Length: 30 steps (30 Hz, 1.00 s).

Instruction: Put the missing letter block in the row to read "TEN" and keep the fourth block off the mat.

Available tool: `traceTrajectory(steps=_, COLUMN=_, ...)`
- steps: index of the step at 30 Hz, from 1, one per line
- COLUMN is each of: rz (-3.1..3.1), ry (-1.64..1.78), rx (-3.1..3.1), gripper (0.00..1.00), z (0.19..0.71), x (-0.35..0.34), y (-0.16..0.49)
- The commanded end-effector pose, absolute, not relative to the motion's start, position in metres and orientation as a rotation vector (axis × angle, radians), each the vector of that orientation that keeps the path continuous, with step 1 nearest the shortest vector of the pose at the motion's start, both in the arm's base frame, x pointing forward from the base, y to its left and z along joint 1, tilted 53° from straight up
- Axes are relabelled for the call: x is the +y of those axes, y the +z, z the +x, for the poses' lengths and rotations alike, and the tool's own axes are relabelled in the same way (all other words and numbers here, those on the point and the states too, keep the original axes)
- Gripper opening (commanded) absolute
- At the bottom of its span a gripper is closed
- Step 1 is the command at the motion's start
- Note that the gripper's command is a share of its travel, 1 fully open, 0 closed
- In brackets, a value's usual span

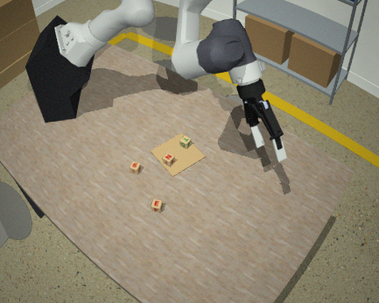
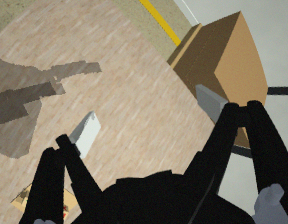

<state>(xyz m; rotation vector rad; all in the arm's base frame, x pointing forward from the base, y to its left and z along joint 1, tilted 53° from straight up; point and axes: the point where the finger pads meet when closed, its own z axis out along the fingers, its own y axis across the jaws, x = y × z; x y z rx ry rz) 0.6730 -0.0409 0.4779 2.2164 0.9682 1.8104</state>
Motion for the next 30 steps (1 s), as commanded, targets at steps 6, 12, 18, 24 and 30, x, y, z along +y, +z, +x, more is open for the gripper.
traceTrajectory(steps=6, rz=2.374, ry=1.837, rx=0.664, gripper=1.00, z=0.684, x=-0.066, y=0.487)
traceTrajectory(steps=12, rz=2.428, ry=1.840, rx=0.519, gripper=1.00, z=0.689, x=-0.079, y=0.492)
traceTrajectory(steps=18, rz=2.490, ry=1.839, rx=0.332, gripper=1.00, z=0.693, x=-0.096, y=0.496)
traceTrajectory(steps=24, rz=2.540, ry=1.833, rx=0.149, gripper=1.00, z=0.696, x=-0.112, y=0.498)
traceTrajectory(steps=30, rz=2.578, ry=1.822, rx=-0.017, gripper=1.00, z=0.698, x=-0.125, y=0.498)
